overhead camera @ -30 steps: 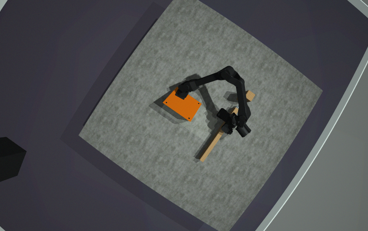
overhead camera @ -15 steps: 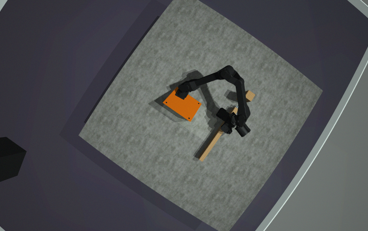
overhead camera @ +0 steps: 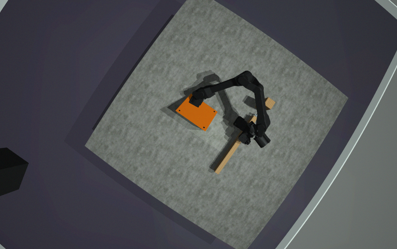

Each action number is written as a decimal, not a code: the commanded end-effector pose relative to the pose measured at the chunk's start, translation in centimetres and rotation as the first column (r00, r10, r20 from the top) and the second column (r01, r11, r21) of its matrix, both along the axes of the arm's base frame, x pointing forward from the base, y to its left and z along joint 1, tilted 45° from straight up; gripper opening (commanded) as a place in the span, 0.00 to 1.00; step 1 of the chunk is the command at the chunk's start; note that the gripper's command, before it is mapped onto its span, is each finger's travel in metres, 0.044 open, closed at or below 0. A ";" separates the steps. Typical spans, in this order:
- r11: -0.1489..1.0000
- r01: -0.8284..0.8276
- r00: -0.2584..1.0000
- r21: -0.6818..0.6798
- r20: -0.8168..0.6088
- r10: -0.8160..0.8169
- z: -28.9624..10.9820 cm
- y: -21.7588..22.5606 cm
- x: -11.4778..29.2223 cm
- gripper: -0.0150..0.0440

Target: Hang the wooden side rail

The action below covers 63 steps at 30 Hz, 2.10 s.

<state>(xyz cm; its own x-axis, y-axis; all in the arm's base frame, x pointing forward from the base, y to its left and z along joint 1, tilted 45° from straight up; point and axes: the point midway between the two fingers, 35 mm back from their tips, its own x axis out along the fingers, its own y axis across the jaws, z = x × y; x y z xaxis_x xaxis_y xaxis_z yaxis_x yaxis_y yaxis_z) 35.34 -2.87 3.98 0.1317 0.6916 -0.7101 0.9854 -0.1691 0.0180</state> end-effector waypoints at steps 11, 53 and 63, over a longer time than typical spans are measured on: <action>1.000 0.005 1.000 0.002 -0.008 -0.005 0.2 -0.3 -0.1 0.25; 1.000 0.005 1.000 0.002 -0.008 -0.005 0.7 -0.7 -0.2 0.25; 1.000 0.005 1.000 0.002 -0.008 -0.005 0.8 -0.9 -0.2 0.25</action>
